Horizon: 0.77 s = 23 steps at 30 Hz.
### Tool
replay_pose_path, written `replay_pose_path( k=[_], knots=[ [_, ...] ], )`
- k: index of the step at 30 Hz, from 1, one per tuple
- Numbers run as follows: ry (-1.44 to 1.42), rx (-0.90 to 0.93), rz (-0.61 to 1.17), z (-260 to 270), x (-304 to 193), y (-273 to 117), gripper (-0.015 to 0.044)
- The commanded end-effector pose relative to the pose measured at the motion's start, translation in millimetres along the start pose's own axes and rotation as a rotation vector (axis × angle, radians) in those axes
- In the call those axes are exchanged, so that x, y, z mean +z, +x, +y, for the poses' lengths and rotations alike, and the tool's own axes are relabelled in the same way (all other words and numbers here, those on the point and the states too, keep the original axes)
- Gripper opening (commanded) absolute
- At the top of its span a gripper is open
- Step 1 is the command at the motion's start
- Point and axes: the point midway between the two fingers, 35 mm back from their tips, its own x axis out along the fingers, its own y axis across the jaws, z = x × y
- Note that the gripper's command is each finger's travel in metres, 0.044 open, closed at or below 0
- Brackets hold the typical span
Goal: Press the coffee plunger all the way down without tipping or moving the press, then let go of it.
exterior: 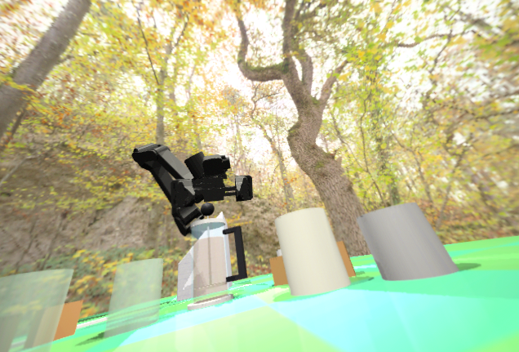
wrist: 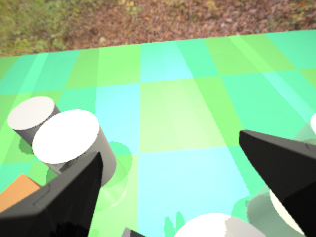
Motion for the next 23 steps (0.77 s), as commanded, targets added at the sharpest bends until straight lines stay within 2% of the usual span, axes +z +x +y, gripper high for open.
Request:
replay_pose_path(
  k=[1,8,18,23],
  knots=[
    [0.015,0.007,-0.023,2,9,-3,0.0440],
    [0.003,0.008,-0.015,1,21,-19,0.0440],
    [0.003,-0.010,0.021,-15,38,-90,0.0440],
    [0.003,-0.011,0.022,-16,38,-90,0.0440]
  ],
)
